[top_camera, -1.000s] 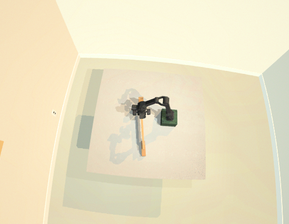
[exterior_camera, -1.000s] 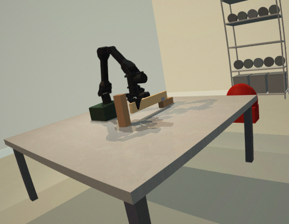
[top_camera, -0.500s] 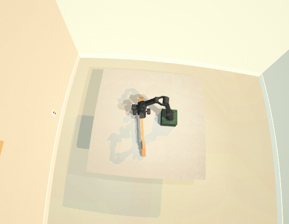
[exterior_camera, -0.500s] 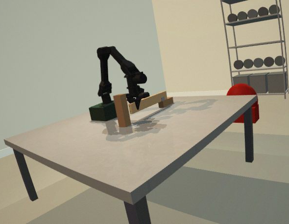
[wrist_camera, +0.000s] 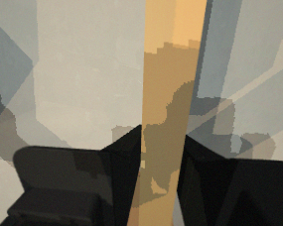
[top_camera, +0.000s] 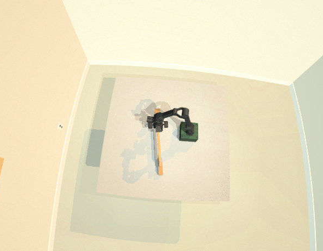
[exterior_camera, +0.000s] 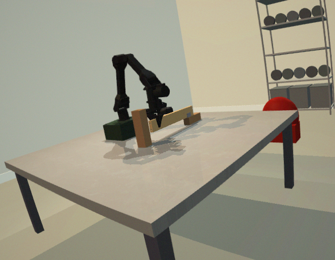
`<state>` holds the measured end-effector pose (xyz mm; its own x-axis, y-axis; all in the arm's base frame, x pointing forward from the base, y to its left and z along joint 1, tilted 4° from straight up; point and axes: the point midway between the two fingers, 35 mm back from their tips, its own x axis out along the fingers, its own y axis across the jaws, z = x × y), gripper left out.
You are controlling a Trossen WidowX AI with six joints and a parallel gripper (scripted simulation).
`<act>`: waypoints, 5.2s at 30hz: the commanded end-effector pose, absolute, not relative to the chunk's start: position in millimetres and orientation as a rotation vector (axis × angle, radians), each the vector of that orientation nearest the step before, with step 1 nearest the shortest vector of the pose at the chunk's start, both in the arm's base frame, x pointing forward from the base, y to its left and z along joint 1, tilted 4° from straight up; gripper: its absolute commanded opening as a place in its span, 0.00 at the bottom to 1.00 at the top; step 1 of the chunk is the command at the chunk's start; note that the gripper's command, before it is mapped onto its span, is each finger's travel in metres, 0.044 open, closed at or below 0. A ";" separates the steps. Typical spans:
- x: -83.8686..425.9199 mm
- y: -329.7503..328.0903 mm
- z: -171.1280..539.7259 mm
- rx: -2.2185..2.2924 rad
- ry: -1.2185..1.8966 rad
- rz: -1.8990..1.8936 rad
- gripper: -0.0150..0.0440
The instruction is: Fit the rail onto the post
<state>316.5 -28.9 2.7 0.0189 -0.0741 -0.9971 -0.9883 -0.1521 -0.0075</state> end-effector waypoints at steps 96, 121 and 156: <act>321.9 -59.9 7.0 -1.390 1.179 1.271 0.25; 323.1 -67.7 6.9 -1.391 1.180 1.271 0.25; 323.0 -73.9 6.7 -1.385 1.181 1.274 0.43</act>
